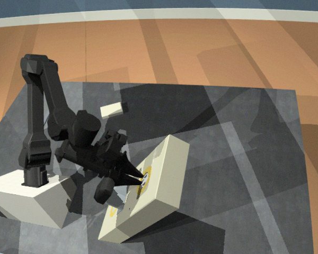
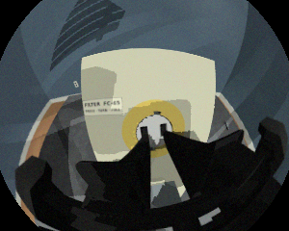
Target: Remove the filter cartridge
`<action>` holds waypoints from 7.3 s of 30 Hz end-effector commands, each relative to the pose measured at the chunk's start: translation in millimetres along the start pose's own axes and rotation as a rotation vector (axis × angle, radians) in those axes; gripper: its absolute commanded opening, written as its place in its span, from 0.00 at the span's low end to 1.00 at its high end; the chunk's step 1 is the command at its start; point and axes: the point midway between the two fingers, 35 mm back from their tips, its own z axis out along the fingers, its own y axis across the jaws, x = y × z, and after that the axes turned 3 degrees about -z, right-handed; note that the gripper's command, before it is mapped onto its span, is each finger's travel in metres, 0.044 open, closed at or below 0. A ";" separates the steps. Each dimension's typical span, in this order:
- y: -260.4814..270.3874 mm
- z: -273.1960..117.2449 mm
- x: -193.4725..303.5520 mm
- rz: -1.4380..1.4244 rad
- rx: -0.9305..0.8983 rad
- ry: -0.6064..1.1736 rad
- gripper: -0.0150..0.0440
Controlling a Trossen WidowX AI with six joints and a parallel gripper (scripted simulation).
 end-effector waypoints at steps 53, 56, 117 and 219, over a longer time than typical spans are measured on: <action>-0.4 14.4 -2.3 0.004 0.004 0.000 0.40; -0.4 15.4 -2.3 0.004 0.004 0.000 0.40; -0.3 20.6 -2.3 -1.165 0.004 0.002 0.25; -11.4 -99.4 -56.7 -1.386 0.011 0.012 0.85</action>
